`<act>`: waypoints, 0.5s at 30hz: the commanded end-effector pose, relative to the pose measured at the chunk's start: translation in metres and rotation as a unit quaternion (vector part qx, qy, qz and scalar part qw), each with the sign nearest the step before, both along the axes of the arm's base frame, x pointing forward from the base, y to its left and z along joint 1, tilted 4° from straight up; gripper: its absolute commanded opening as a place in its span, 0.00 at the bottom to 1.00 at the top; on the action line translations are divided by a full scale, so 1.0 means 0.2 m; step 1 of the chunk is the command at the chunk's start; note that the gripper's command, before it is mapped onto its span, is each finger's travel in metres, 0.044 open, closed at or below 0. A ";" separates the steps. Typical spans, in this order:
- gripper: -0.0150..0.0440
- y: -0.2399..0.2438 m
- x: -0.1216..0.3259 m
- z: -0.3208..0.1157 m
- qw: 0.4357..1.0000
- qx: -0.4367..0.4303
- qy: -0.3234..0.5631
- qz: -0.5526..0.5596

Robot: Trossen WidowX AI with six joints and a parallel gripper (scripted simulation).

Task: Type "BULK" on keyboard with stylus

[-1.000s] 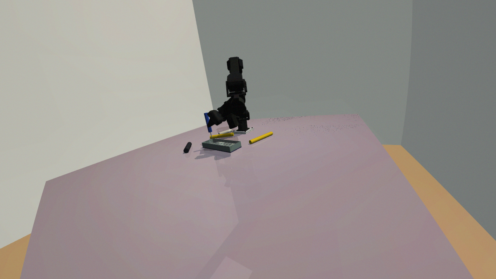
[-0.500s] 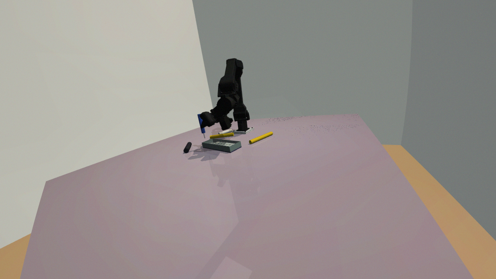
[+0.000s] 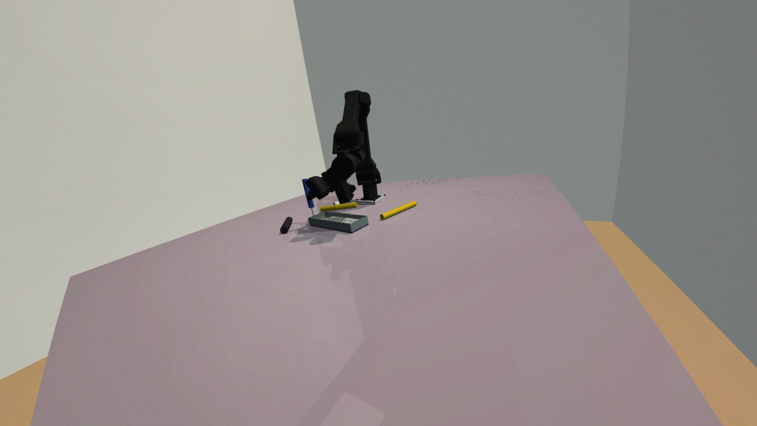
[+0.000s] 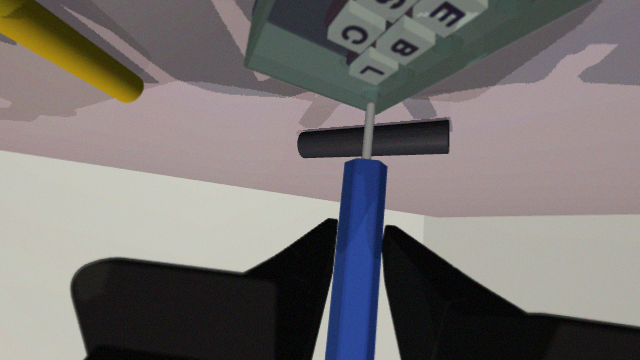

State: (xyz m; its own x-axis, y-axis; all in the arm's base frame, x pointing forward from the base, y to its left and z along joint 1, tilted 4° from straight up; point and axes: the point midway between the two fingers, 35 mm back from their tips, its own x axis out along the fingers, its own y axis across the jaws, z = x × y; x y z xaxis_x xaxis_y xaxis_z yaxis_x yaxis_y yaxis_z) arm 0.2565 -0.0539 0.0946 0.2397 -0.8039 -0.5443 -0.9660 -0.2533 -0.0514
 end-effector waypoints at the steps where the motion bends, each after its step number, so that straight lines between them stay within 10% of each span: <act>1: 0.39 0.00 0.00 -0.01 1.000 -0.002 0.001 0.001; 15: 0.39 0.00 0.00 -0.05 1.000 -0.002 0.001 0.001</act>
State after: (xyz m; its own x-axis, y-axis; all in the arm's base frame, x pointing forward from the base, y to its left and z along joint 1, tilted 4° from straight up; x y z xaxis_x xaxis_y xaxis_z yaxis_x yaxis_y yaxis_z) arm 0.2577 -0.0534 0.0862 0.2408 -0.8035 -0.5444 -0.9658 -0.2541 -0.0521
